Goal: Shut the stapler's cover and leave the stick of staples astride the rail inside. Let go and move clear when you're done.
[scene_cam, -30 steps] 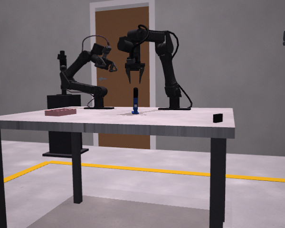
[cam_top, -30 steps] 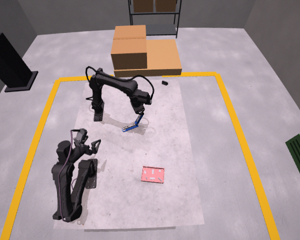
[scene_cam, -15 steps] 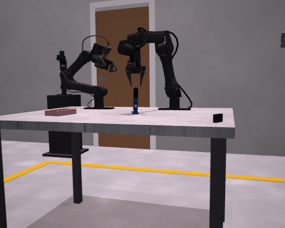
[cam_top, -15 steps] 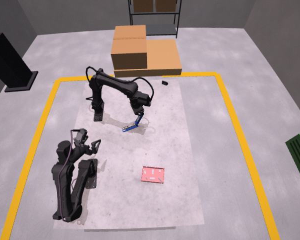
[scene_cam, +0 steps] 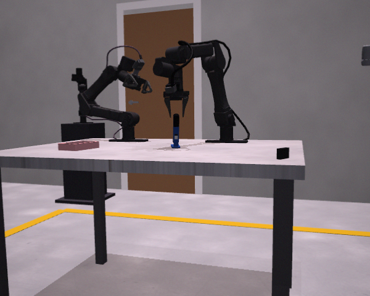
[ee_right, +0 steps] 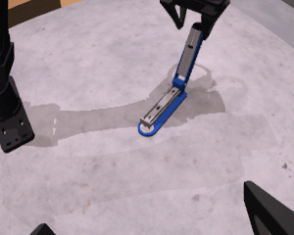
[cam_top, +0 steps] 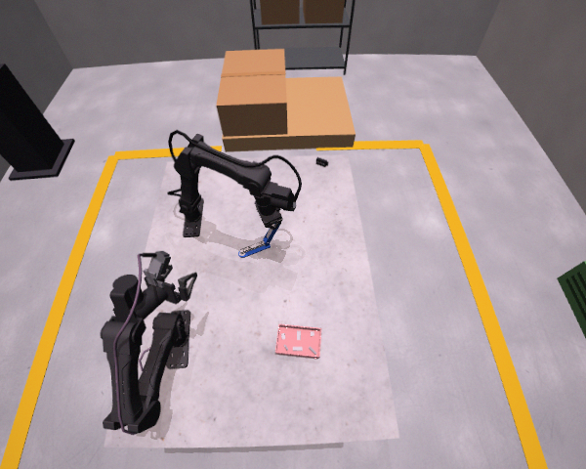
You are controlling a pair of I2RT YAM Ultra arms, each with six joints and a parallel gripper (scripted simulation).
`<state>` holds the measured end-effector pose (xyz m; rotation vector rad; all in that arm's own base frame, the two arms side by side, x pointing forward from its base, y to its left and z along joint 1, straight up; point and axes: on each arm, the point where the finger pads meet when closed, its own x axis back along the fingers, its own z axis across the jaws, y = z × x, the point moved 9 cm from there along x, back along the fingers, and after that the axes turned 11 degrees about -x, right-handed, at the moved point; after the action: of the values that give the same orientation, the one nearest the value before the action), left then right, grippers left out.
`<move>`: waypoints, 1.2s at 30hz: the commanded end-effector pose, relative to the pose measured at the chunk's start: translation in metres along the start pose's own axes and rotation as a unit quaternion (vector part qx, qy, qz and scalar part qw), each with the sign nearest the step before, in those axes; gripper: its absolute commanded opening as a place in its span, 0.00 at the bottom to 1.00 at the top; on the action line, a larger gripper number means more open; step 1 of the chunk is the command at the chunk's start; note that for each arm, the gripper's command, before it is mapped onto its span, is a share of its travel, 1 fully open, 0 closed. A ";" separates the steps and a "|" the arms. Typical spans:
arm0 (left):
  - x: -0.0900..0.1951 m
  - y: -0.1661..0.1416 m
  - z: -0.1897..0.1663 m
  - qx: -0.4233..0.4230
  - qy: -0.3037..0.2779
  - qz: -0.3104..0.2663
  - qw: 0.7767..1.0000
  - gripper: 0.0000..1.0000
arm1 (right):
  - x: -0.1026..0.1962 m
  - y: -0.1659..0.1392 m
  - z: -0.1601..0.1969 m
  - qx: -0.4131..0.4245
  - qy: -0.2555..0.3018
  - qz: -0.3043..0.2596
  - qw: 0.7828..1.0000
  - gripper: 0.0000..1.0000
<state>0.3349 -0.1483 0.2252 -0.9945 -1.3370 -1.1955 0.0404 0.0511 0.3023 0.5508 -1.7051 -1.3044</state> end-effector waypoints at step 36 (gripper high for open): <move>-0.022 0.002 0.001 0.002 -0.007 -0.010 1.000 0.37 | 0.001 0.000 -0.001 -0.005 0.002 -0.005 1.000 1.00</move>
<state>0.3391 -0.1475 0.2025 -0.9917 -1.3585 -1.2024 0.0404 0.0511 0.3023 0.5508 -1.7051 -1.3044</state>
